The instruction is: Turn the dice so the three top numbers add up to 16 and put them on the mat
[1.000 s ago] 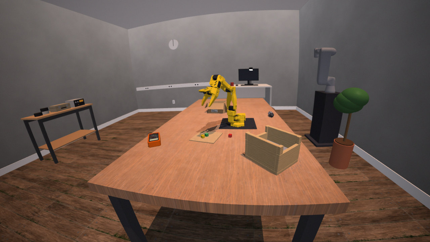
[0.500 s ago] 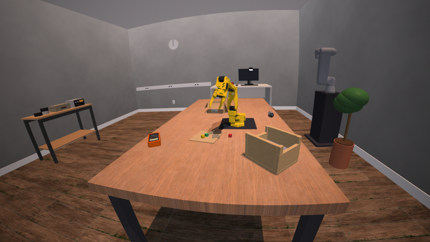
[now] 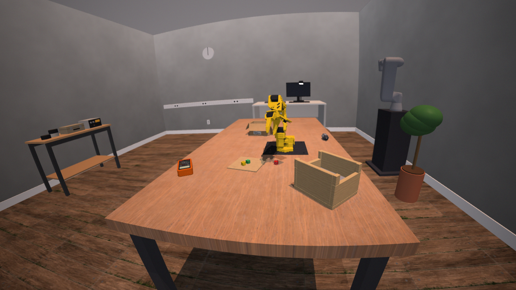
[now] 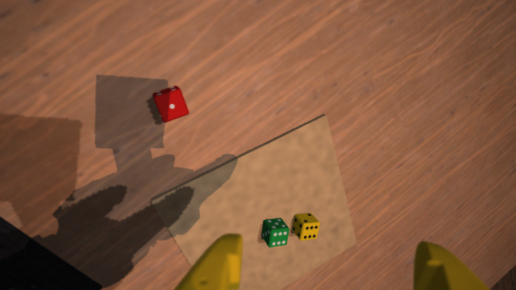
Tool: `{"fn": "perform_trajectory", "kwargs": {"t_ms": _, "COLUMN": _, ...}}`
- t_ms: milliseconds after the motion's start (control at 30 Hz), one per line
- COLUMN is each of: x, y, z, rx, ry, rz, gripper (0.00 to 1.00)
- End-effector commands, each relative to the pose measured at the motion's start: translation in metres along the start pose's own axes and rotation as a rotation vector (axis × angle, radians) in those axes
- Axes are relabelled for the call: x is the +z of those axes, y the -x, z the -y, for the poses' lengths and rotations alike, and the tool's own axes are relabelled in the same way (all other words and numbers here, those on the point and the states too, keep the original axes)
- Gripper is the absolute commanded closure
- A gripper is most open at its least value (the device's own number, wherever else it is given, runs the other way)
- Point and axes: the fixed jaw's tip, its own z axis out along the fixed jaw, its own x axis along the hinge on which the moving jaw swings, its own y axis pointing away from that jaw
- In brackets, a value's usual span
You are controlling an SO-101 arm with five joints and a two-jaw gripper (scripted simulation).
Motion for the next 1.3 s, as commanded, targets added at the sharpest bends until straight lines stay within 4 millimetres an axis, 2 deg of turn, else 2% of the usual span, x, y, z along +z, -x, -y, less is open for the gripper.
{"fn": "perform_trajectory", "kwargs": {"t_ms": 0, "x": 0.0, "y": 0.004, "z": -0.004, "rx": -0.094, "ry": -0.02, "rz": 0.024, "gripper": 0.75}}
{"fn": "perform_trajectory", "kwargs": {"t_ms": 267, "x": 0.002, "y": 0.008, "z": -0.013, "rx": -0.243, "ry": -0.01, "rz": 0.038, "gripper": 0.75}}
{"fn": "perform_trajectory", "kwargs": {"t_ms": 700, "x": 0.005, "y": 0.008, "z": -0.015, "rx": -0.259, "ry": 0.008, "rz": 0.033, "gripper": 0.75}}
{"fn": "perform_trajectory", "kwargs": {"t_ms": 1033, "x": 0.039, "y": 0.0, "z": -0.032, "rx": -0.262, "ry": 0.225, "rz": -0.05, "gripper": 0.75}}
{"fn": "perform_trajectory", "kwargs": {"t_ms": 1100, "x": 0.039, "y": 0.0, "z": -0.032, "rx": -0.262, "ry": 0.225, "rz": -0.05, "gripper": 0.75}}
{"fn": "perform_trajectory", "kwargs": {"t_ms": 1267, "x": 0.058, "y": -0.006, "z": -0.046, "rx": -0.263, "ry": 0.361, "rz": -0.102, "gripper": 0.75}}
